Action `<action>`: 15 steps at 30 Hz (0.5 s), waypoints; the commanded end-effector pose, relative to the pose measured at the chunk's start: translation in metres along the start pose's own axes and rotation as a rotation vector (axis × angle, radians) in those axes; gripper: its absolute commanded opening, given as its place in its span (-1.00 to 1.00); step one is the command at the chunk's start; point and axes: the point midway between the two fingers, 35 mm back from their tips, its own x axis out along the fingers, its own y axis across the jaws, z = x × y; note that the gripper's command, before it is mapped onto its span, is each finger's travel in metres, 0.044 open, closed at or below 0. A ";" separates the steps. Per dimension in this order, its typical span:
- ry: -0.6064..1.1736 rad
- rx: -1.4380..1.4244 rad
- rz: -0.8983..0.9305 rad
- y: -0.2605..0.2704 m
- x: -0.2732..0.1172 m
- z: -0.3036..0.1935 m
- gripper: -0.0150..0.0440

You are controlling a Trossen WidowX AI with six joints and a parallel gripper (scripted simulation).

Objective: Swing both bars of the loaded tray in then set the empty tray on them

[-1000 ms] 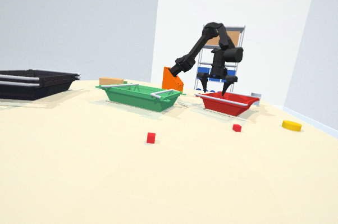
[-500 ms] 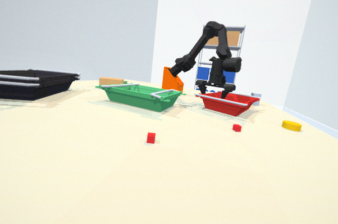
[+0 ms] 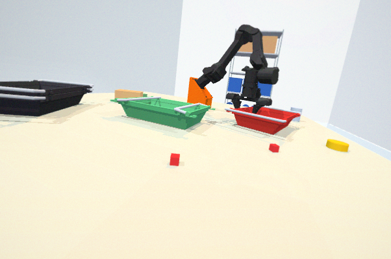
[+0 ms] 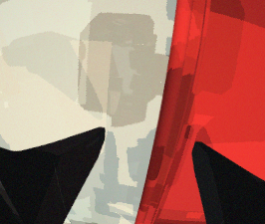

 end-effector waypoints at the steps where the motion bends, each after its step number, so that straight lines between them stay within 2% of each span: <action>1: 0.004 0.006 0.001 0.000 0.000 -0.001 0.35; 15: 0.004 0.006 0.001 0.000 0.000 -0.001 0.01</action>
